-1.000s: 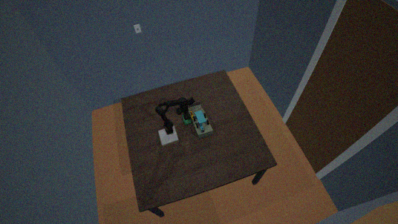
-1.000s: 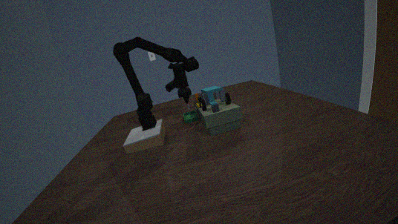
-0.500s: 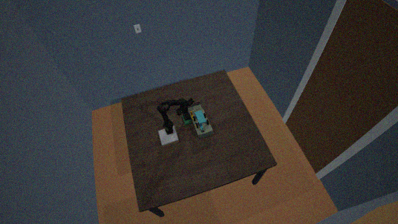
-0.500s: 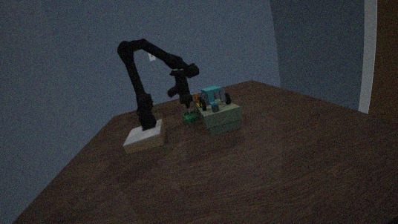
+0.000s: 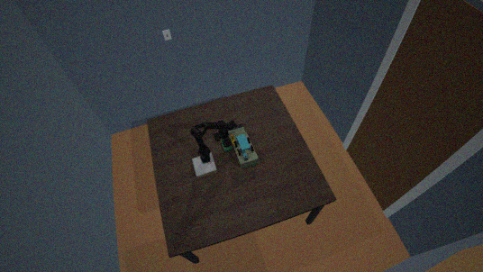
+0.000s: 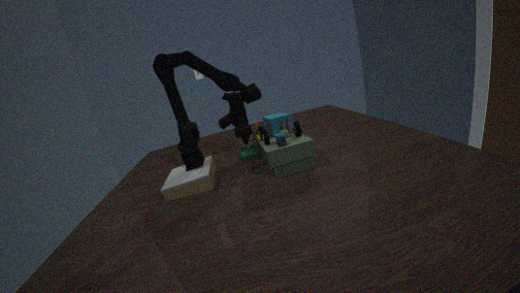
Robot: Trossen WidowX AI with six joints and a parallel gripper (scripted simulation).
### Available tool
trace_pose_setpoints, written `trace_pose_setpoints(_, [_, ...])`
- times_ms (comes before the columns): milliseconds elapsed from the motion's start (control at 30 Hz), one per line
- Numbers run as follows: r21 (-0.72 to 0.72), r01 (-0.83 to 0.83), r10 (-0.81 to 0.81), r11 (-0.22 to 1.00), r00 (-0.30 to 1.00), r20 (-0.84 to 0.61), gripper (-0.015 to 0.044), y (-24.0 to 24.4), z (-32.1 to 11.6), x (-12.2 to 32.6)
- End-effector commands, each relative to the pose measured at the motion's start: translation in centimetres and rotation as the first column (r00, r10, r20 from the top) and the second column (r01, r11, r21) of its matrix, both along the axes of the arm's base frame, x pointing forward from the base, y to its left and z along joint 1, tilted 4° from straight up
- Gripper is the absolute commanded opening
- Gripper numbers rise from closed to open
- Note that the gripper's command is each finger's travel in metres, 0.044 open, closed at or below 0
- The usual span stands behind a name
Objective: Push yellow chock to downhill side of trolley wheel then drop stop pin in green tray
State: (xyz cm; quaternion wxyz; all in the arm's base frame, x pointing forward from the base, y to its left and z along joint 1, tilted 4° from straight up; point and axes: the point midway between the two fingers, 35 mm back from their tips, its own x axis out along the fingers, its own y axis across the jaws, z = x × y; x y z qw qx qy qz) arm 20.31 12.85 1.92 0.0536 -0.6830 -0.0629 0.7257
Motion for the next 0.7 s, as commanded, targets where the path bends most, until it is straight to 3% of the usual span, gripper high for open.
trace_pose_setpoints(0, [0.005, -0.002, 0.002, 1.0, 1.0, 0.0, 0.019, -0.3, -0.1, 0.0])
trace_pose_setpoints(667, [0.003, -0.002, 0.002, 1.0, 1.0, 0.0, 0.019, -1.7, -0.9, 0.0])
